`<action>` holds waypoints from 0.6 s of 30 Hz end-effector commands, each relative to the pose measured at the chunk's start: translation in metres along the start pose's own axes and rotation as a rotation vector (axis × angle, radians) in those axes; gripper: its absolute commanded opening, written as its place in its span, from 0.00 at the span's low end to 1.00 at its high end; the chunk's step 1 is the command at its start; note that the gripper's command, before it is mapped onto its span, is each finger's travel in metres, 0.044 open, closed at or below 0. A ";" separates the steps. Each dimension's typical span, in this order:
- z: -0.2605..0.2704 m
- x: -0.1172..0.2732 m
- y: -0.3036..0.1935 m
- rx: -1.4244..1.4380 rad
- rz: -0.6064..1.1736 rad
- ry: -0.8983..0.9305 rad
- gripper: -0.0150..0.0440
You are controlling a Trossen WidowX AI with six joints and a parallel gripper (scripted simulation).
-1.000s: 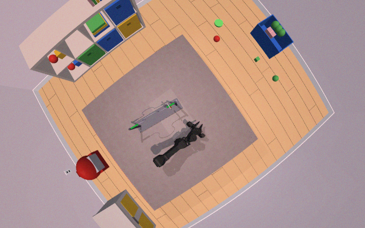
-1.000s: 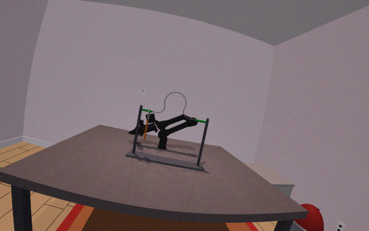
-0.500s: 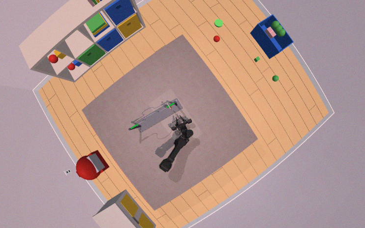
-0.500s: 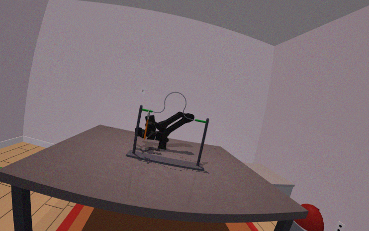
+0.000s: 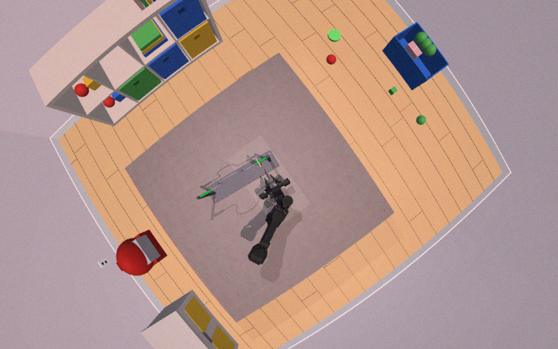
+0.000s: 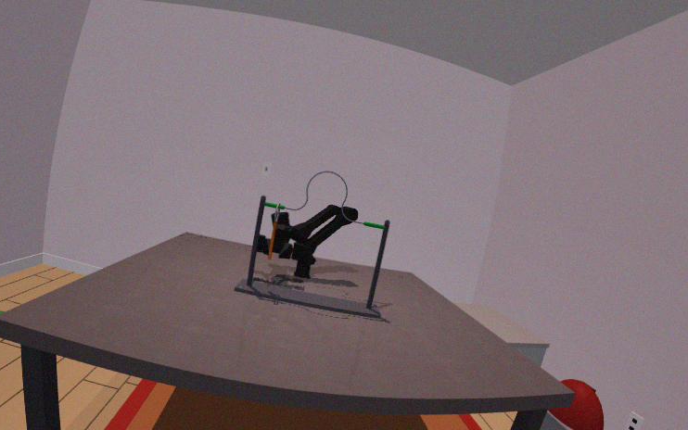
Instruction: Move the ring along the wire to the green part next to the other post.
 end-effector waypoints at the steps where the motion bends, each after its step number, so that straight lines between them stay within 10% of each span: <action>1: -0.001 -0.013 0.013 -0.009 0.003 -0.002 0.53; 18: 0.000 -0.039 0.036 -0.015 -0.019 -0.007 0.53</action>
Point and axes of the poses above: the point midway between the two fingers, 35 mm back from their tips, its own x axis back along the fingers, its own z axis across the jaws, y = z × x, the point moved 10 cm from there along x, back along the fingers, and after that the axes turned 7 degrees about -x, right-handed, at the moved point
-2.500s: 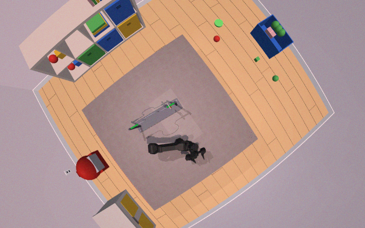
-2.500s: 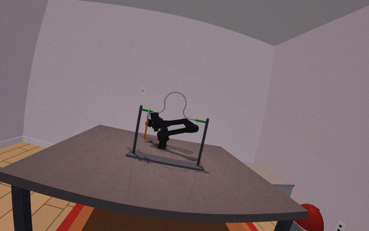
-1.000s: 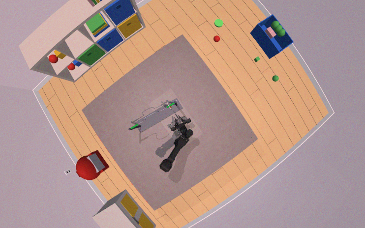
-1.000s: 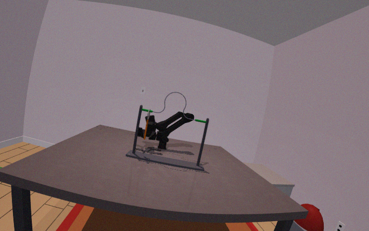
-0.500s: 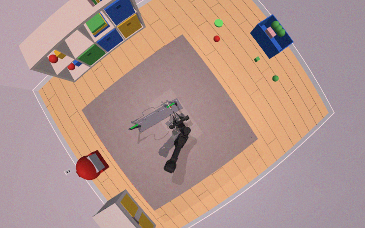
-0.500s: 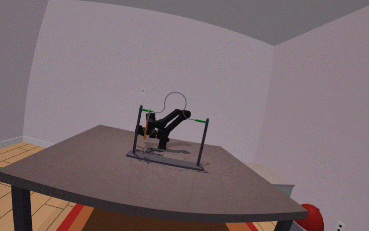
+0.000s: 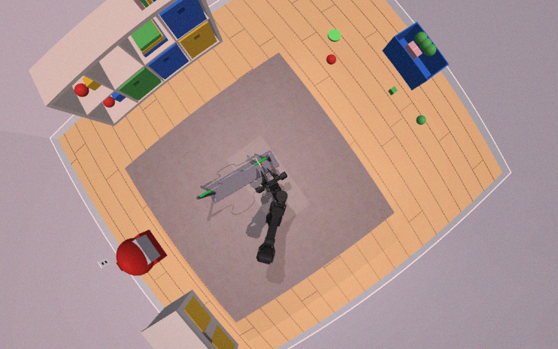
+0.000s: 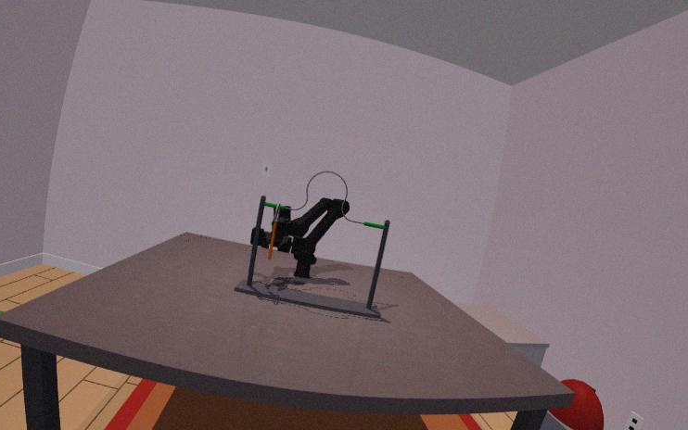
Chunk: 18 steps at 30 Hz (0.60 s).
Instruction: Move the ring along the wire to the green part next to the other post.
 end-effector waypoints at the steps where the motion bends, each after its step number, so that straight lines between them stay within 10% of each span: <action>1: -0.002 -0.006 0.000 -0.013 0.007 -0.003 0.53; 18: -0.004 -0.030 0.002 -0.012 0.007 -0.003 0.53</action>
Point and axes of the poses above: the point midway between the two fingers, 35 mm back from their tips, its own x axis back along the fingers, its own z axis across the jaws, y = z × x, the point moved 10 cm from there along x, back along the fingers, and after that the axes turned 7 degrees about -x, right-handed, at the moved point
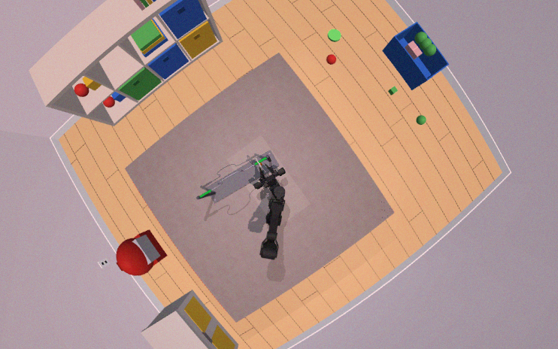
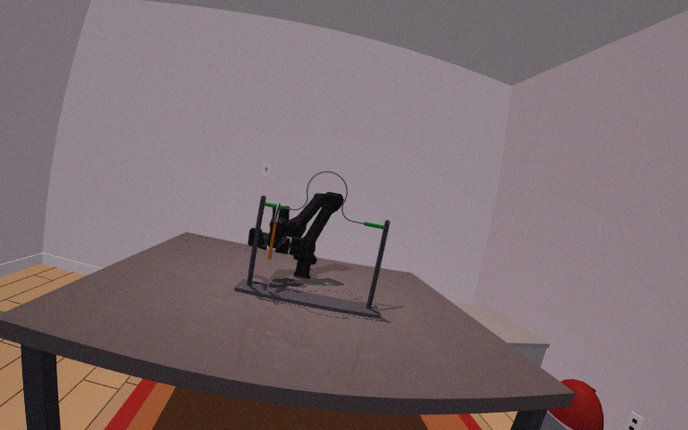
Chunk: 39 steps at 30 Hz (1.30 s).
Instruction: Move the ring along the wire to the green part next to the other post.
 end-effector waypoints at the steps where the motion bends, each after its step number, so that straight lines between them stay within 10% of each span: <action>1: -0.001 -0.007 -0.001 -0.012 0.008 -0.003 0.53; 39: 0.003 -0.049 -0.006 -0.013 0.001 -0.002 0.53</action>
Point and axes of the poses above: the point midway between the two fingers, 35 mm back from their tips, its own x axis back along the fingers, its own z axis across the jaws, y = z × x, the point moved 10 cm from there along x, back along the fingers, and after that the axes turned 7 degrees about -x, right-handed, at the moved point
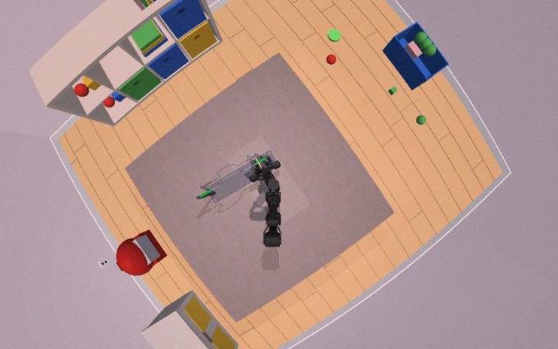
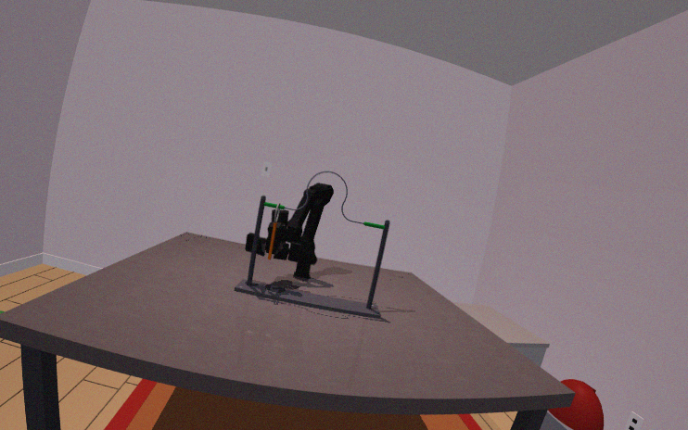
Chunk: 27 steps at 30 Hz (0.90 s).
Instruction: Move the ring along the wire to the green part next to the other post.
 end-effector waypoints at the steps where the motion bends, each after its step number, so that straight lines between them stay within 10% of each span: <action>1: -0.001 -0.001 -0.002 -0.010 0.007 -0.004 0.53; 22: -0.001 -0.001 -0.002 -0.010 0.007 -0.004 0.53; 27: 0.000 -0.001 -0.001 -0.003 0.004 0.000 0.30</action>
Point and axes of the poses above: the point midway between the two fingers, 35 mm back from their tips, its own x axis back along the fingers, its own z axis across the jaws, y = z × x, the point moved 10 cm from there along x, back along the fingers, and after that the axes turned 7 degrees about -x, right-handed, at the moved point
